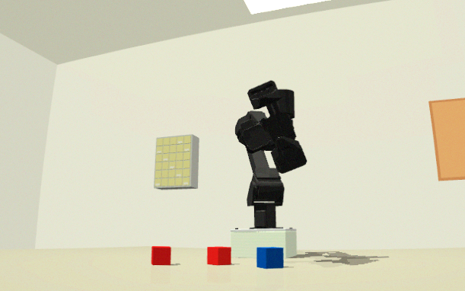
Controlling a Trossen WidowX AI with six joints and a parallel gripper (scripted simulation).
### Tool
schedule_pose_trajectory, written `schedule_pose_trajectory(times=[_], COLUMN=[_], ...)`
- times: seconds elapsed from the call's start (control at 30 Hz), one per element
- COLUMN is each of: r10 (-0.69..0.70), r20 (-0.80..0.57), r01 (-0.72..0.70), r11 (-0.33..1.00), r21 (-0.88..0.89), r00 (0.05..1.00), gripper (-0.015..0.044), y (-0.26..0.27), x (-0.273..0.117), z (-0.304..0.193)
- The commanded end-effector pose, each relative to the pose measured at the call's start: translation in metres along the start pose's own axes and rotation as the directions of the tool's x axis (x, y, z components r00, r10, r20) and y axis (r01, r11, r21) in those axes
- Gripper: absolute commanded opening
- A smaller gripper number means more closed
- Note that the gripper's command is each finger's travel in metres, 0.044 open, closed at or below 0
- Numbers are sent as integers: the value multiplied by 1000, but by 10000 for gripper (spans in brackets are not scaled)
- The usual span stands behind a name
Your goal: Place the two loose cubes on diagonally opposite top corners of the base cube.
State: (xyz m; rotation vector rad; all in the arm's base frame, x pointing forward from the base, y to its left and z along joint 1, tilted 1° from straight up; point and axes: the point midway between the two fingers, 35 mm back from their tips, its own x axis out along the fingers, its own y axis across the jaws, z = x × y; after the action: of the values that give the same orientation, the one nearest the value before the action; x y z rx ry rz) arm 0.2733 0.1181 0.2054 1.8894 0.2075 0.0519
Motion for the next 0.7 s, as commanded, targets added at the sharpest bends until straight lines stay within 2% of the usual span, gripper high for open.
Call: schedule_pose_trajectory(times=[0.0, 0.13, 0.37, 0.67], r10=[-3, -73, -222, -408], r20=[2, 42, 131, 247], r01=[3, 81, 255, 377], r11=[1000, 971, 755, 277], r21=[-11, -225, -603, -884], r00=[1000, 996, 966, 879], gripper=[374, 269, 265, 265], y=[0, -7, -21, -39], x=[0, 10, 25, 35], z=[0, 7, 25, 52])
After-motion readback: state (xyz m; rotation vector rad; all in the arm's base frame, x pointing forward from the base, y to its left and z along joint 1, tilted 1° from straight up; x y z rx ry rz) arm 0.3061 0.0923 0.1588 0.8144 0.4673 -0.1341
